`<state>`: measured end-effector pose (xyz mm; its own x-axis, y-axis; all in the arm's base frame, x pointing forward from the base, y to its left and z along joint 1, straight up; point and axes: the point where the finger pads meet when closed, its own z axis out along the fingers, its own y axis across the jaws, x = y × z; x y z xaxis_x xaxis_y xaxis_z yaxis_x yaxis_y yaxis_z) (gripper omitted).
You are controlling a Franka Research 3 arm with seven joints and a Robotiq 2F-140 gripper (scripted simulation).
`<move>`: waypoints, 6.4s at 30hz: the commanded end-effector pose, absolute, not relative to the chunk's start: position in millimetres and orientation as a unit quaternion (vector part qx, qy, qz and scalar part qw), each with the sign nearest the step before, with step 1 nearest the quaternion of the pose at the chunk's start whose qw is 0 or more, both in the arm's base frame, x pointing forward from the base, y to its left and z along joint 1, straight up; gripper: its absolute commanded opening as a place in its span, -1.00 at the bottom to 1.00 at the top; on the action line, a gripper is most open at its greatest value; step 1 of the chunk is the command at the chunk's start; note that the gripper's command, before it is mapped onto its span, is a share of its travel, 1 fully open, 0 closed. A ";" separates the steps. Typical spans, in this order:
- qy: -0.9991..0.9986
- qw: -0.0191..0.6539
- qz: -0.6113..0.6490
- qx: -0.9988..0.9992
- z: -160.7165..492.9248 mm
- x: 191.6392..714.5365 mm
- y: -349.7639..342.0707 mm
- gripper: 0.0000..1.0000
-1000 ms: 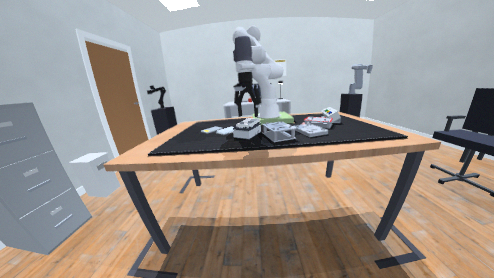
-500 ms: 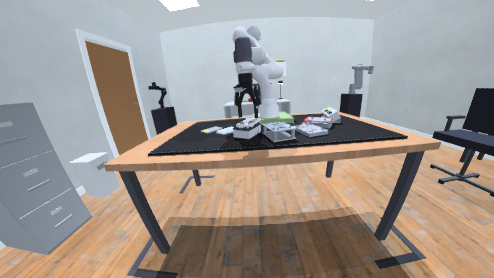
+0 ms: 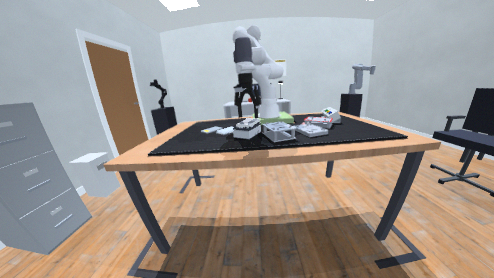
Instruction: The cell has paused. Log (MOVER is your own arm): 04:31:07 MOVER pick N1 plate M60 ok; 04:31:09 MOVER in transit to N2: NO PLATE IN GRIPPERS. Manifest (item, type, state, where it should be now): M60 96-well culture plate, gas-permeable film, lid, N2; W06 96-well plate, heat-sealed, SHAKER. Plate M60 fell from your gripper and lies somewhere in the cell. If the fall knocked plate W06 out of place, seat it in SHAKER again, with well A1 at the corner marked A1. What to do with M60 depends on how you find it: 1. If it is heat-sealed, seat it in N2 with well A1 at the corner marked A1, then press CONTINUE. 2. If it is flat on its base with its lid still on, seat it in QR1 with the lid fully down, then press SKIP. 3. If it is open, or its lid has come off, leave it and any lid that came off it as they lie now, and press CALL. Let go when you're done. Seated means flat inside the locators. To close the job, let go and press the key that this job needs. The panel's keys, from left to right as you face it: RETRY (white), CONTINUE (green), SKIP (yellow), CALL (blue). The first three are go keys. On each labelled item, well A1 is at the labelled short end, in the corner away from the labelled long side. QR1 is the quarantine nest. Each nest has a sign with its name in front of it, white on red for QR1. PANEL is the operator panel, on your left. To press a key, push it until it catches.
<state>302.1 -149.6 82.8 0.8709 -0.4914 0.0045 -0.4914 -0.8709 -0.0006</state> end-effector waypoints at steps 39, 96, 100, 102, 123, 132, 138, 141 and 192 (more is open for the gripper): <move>-0.255 0.001 0.003 0.967 81.0 302.4 -149.2 0.40; -0.255 0.001 0.003 0.967 56.6 302.5 -149.3 0.40; -0.255 0.001 0.003 0.967 55.5 302.6 -149.3 0.40; -0.255 0.001 0.003 0.967 55.0 302.6 -149.3 0.40; -0.255 0.001 0.003 0.967 54.0 302.5 -149.3 0.40; -0.255 0.001 0.003 0.967 54.0 302.5 -149.3 0.40; -0.255 0.001 0.003 0.967 54.0 302.5 -149.3 0.40; -0.255 0.001 0.003 0.967 54.0 302.5 -149.3 0.40; -0.255 0.001 0.003 0.967 53.5 302.7 -148.6 0.40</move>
